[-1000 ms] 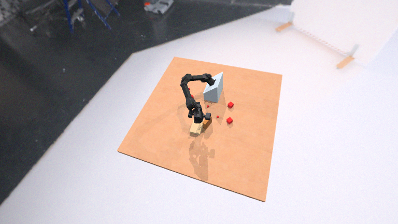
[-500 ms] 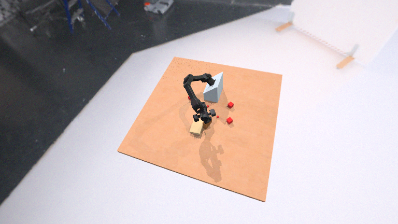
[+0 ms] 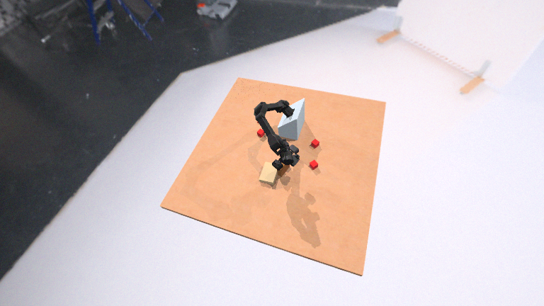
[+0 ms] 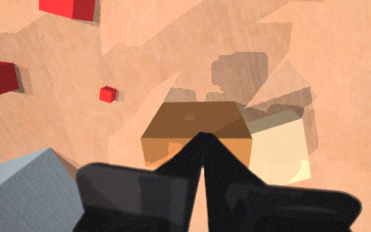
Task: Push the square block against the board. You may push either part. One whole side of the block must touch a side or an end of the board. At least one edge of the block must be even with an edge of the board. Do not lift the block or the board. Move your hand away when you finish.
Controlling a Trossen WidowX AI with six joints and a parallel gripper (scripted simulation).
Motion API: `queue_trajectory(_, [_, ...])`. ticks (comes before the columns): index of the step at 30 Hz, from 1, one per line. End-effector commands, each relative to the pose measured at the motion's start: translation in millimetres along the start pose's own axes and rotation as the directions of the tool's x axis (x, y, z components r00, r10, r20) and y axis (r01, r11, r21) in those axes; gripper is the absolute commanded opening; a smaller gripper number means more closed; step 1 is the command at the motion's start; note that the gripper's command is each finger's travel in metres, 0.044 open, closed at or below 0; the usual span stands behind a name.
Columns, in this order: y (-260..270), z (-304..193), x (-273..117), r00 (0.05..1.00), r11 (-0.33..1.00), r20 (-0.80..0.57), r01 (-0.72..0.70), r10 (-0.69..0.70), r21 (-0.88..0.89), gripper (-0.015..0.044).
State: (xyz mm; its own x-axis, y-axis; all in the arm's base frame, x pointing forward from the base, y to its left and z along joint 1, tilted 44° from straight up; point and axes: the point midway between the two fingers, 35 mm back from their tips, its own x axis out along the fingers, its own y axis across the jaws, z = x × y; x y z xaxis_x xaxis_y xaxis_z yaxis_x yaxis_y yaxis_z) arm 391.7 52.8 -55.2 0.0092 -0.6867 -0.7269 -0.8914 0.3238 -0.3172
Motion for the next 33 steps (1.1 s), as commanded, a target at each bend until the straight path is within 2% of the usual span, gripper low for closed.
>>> queue_trajectory(1, [8.4, 6.5, 2.3, 1.0, 0.994, -0.003, -0.003, 0.003, -0.109, 0.0])
queue_trajectory(6, [9.6, 7.6, 5.2, 1.0, 0.991, -0.004, -0.003, 0.003, -0.13, 0.0])
queue_trajectory(9, [9.2, 7.5, 41.7, 1.0, 0.991, -0.005, -0.003, 0.002, -0.13, 0.0])
queue_trajectory(11, [9.6, 6.8, 52.7, 1.0, 0.991, -0.006, -0.002, 0.002, -0.13, 0.0])
queue_trajectory(33, [5.5, -11.4, 52.4, 1.0, 0.991, -0.006, -0.003, 0.002, -0.131, 0.0])
